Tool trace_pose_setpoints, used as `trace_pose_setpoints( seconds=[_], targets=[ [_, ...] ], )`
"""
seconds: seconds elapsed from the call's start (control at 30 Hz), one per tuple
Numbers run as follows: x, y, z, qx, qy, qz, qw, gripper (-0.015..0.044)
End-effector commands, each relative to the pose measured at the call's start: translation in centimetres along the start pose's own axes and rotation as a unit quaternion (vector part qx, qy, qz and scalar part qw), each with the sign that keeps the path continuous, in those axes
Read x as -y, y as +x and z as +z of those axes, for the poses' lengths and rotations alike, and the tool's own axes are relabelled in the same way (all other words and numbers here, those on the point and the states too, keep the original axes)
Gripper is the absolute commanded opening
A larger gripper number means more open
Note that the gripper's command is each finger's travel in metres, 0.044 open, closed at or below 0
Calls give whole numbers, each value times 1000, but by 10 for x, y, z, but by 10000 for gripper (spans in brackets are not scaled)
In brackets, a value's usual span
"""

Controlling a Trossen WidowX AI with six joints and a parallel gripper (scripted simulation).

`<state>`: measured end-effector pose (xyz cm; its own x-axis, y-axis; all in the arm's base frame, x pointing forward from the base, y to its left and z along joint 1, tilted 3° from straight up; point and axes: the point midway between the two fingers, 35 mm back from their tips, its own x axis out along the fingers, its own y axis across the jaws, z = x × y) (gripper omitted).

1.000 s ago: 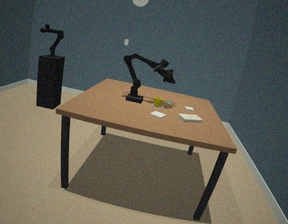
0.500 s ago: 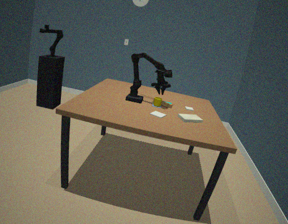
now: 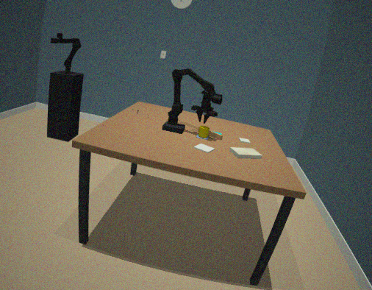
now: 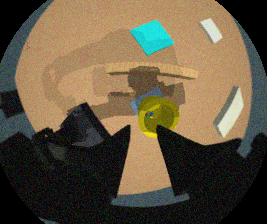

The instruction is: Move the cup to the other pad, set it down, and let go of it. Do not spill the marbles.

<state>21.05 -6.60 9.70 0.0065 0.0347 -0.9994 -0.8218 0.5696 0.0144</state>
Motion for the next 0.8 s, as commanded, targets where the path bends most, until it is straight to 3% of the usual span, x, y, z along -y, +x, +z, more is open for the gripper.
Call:
trace_pose_setpoints(
  seconds=[0.0,0.77],
  targets=[
    [0,5,0,1,-3,3,1000,167],
    [0,43,1,1,-3,3,1000,167]
  ],
)
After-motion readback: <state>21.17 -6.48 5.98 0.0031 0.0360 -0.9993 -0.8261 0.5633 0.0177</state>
